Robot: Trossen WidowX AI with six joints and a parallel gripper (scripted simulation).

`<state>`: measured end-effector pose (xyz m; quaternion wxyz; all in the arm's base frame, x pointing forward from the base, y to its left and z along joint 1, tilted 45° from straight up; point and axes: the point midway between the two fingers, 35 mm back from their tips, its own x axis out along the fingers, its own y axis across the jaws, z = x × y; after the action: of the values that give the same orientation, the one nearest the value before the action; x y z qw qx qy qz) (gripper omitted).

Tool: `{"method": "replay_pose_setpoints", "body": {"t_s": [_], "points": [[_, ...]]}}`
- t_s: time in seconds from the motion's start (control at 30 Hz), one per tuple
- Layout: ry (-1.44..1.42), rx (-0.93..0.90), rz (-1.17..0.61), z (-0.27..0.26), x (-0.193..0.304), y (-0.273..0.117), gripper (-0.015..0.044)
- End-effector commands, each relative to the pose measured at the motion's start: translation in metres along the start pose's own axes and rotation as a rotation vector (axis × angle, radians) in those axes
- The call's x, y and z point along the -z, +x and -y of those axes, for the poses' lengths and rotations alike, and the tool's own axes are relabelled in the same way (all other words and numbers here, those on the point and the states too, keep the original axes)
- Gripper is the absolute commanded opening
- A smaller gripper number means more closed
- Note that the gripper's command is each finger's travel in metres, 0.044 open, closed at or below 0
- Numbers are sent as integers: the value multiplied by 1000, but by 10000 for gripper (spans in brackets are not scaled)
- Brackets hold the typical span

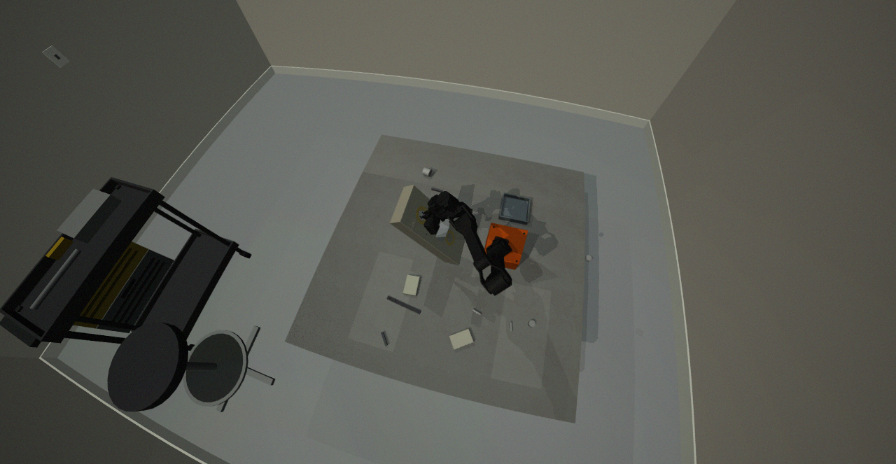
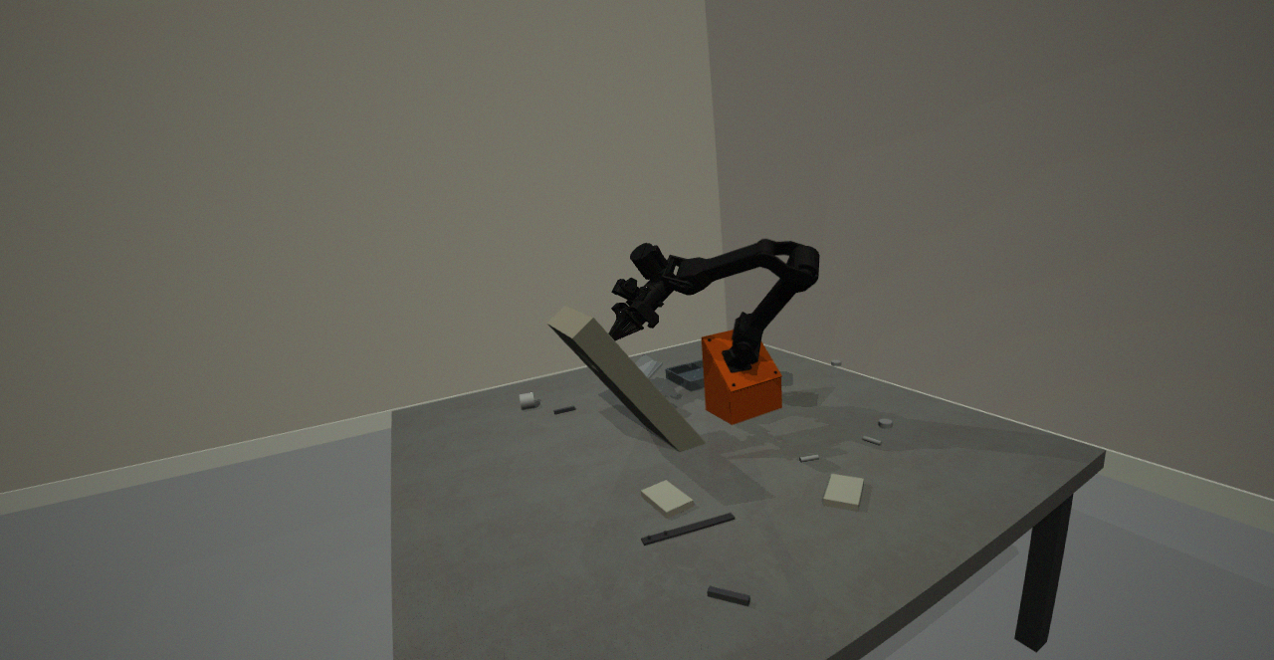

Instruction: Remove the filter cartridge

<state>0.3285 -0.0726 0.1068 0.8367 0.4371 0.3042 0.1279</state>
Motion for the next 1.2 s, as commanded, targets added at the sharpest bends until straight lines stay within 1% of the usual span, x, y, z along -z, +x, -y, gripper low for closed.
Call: {"method": "replay_pose_setpoints", "body": {"t_s": [0.0, 1.17], "points": [[2, 5, 3, 1, -1, 0, 88], [2, 4, 3, 1, -1, 16, 88]]}}
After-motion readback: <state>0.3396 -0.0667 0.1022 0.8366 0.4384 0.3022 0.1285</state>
